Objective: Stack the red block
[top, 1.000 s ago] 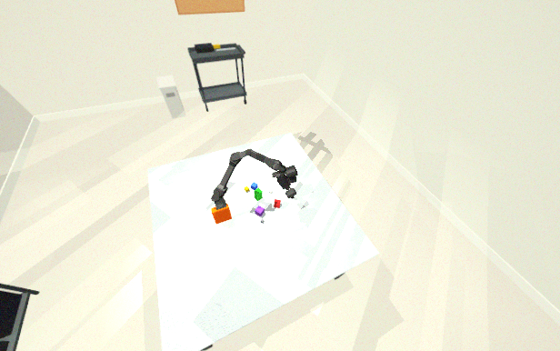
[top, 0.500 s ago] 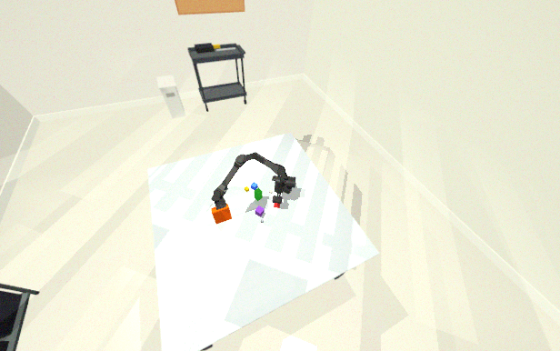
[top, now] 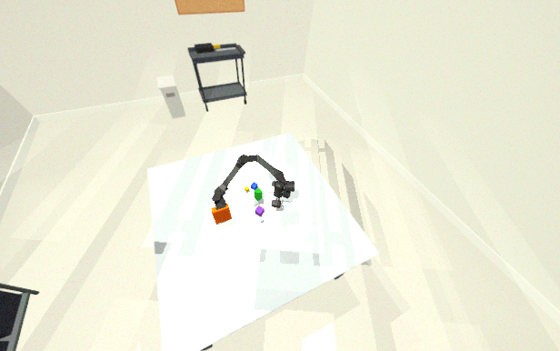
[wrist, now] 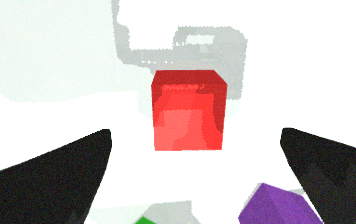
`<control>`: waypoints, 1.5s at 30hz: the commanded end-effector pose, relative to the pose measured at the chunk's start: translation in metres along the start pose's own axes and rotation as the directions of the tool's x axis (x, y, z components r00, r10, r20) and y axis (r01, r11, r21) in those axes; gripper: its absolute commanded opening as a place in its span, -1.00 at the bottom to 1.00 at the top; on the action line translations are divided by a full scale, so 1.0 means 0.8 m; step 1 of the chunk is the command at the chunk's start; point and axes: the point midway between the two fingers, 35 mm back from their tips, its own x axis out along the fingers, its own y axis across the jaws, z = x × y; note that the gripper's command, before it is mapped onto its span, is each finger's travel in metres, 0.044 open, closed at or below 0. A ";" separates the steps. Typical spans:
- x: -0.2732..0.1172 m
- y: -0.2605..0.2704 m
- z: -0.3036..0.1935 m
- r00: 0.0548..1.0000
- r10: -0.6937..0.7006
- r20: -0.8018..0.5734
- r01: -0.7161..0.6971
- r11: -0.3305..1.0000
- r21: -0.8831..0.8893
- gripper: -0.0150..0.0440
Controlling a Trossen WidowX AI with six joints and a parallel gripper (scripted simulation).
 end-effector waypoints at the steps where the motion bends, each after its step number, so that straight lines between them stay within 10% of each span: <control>1: 0.003 0.002 0.002 1.000 0.009 0.011 -0.009 1.000 0.002 1.00; 45: 0.067 0.003 0.002 1.000 0.011 0.009 -0.011 1.000 0.002 1.00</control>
